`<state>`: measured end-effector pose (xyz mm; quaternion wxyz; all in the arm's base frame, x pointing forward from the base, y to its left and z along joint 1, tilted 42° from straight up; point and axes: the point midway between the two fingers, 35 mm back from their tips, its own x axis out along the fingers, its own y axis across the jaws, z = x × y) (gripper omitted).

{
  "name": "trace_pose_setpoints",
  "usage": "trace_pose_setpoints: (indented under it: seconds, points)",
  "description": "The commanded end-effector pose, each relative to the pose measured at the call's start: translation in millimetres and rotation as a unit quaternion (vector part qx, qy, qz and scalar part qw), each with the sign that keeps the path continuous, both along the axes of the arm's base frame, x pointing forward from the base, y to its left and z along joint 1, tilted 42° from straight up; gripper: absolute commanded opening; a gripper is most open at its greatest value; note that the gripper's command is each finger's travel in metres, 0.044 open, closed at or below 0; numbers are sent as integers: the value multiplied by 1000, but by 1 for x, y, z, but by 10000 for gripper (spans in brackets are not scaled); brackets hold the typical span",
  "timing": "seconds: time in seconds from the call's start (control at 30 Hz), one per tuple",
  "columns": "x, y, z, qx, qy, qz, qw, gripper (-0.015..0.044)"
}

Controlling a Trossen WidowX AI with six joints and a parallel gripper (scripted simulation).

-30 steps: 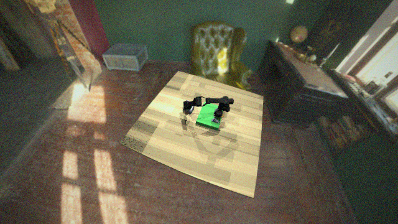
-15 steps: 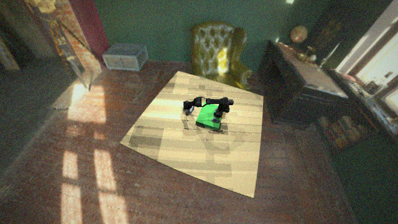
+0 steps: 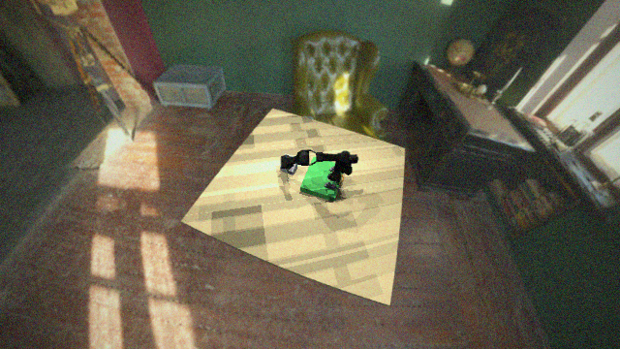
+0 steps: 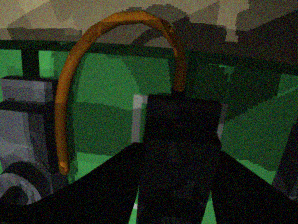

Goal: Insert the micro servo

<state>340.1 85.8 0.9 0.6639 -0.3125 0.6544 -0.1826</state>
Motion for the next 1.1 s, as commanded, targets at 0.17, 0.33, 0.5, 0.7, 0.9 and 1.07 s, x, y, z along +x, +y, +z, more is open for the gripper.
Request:
trace_pose_setpoints:
  seconds: [0.17,0.33,0.5,0.7,0.9,1.07]
  points:
    - [0,-5,-6,-2,1,2,1000,0]
    - [1,-8,-9,-2,1,2,1000,0]
    - [1,-7,-9,-2,1,2,1000,53]
    - [1,-7,-9,-2,1,2,1000,187]
    - [-4,14,18,-2,1,2,1000,187]
    - [-5,14,16,-3,0,7,1000,214]
